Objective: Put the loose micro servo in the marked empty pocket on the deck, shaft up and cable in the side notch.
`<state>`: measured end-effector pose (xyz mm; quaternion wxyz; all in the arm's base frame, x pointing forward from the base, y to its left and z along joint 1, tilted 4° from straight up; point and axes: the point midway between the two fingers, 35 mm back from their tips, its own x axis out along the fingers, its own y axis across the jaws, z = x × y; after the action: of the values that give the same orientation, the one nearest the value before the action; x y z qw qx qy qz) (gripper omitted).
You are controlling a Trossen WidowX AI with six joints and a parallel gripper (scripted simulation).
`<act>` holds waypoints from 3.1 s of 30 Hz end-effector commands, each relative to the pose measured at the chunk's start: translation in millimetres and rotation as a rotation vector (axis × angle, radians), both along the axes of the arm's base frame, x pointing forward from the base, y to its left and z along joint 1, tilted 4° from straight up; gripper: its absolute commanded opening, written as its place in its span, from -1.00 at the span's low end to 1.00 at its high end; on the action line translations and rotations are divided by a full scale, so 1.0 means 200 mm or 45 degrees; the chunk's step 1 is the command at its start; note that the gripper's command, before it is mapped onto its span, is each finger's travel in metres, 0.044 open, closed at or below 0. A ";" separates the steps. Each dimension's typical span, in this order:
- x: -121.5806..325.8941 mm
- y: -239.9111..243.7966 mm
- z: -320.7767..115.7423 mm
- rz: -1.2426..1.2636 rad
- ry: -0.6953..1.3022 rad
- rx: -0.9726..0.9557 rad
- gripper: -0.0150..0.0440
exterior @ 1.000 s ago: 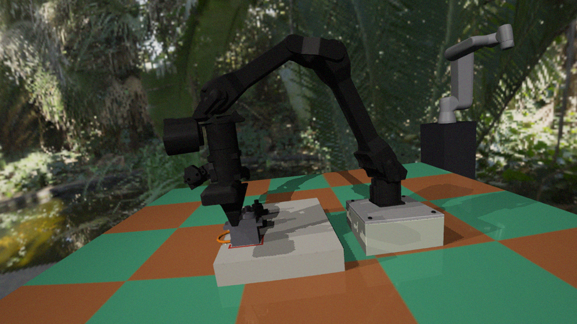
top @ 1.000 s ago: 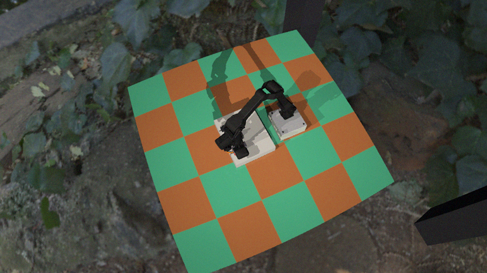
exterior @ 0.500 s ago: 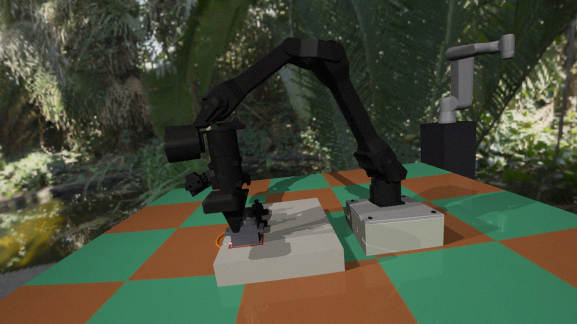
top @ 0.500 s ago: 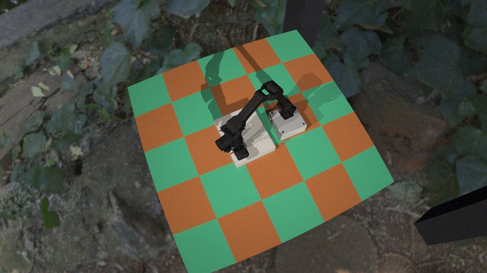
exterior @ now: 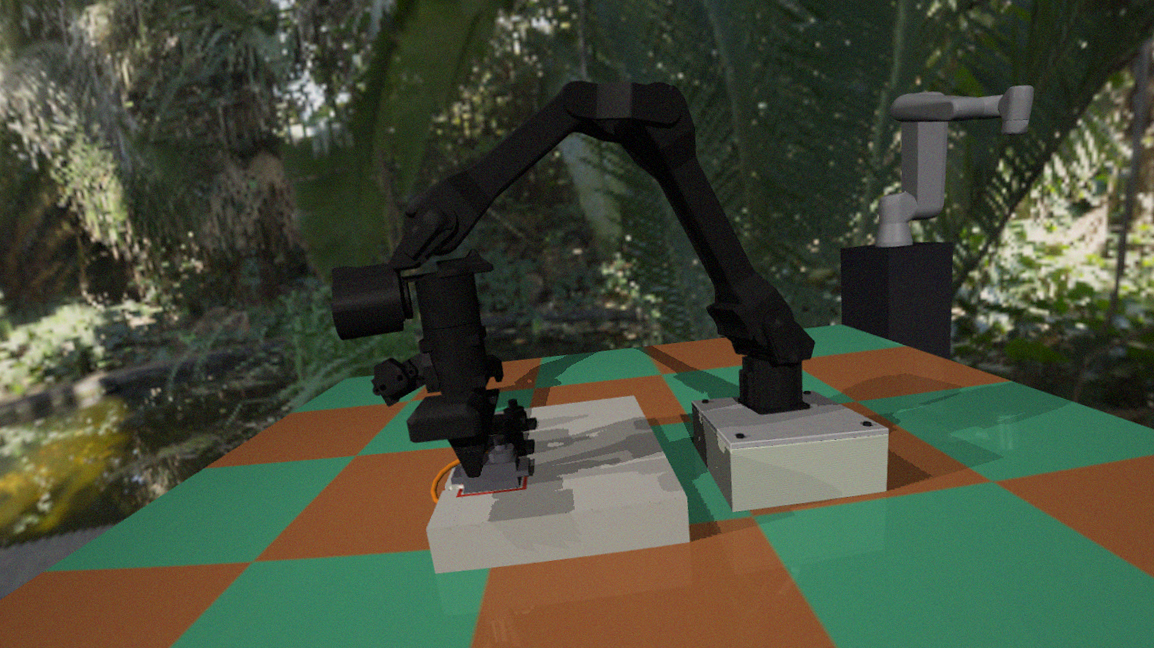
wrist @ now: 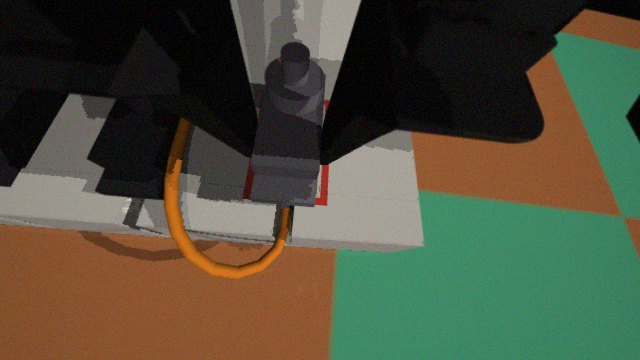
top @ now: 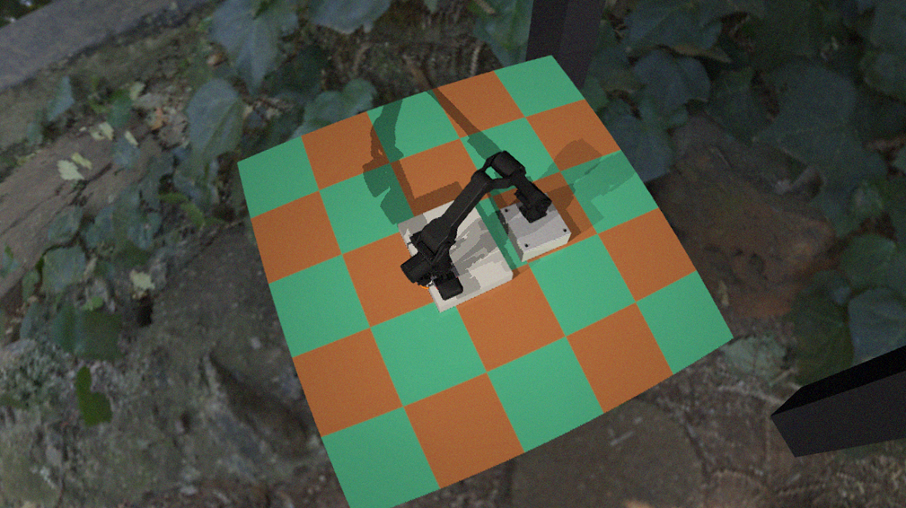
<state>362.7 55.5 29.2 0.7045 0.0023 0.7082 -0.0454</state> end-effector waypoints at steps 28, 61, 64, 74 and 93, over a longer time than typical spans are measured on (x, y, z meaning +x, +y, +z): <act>-0.02 0.01 0.11 0.005 -0.002 0.000 0.14; -0.54 0.07 0.67 0.011 -0.003 0.001 1.00; -0.54 0.07 0.68 0.011 -0.003 0.001 1.00; -0.54 0.07 0.68 0.011 -0.003 0.001 1.00; -0.54 0.07 0.68 0.011 -0.003 0.001 1.00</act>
<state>255.4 69.3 165.5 0.7060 -0.0023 0.7070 -0.0404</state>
